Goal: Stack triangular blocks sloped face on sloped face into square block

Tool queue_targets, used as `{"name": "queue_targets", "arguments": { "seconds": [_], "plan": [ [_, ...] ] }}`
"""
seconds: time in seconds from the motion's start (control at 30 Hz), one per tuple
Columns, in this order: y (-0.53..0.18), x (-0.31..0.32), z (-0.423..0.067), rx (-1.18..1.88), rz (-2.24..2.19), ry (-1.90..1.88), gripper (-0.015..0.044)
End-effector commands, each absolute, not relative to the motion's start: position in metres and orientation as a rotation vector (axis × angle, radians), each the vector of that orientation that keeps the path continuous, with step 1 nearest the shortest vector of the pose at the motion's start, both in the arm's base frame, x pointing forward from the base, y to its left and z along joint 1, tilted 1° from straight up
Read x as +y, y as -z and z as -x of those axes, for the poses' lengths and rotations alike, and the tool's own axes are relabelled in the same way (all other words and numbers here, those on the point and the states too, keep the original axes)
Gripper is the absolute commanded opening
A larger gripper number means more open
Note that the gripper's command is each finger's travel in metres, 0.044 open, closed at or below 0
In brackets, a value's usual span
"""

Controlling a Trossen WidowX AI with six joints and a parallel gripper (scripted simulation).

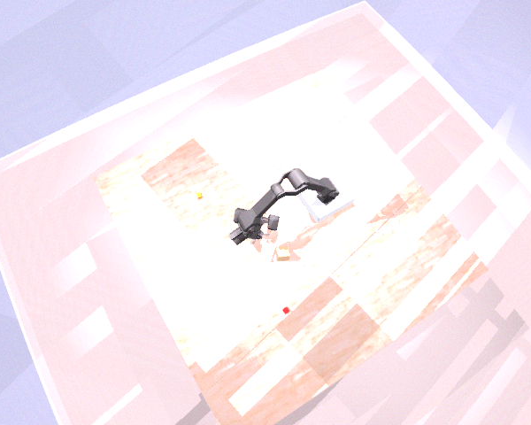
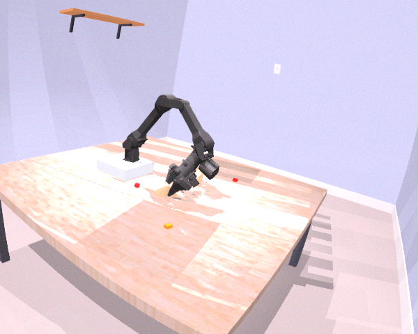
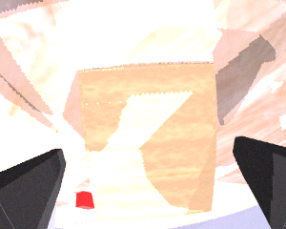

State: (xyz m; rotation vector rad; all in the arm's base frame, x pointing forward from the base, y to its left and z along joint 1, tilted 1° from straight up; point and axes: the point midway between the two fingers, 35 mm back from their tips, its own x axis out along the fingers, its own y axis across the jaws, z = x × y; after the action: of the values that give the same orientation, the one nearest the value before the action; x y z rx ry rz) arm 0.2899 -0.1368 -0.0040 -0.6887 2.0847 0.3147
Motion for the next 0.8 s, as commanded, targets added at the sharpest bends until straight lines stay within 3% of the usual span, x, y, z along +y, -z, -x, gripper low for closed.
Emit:
{"name": "queue_targets", "arguments": {
  "seconds": [0.0,0.27,0.57,0.77],
  "plan": [
    [0.0053,-0.1371,-0.2876,2.082,0.700,-0.317,0.0440],
    [0.0053,-0.1371,-0.2876,2.082,0.700,-0.317,0.0440],
    [0.0055,-0.1365,-0.2888,2.080,0.691,-0.313,0.0204],
    [0.0055,-0.1365,-0.2888,2.080,0.691,-0.313,0.0164]
  ]
}}
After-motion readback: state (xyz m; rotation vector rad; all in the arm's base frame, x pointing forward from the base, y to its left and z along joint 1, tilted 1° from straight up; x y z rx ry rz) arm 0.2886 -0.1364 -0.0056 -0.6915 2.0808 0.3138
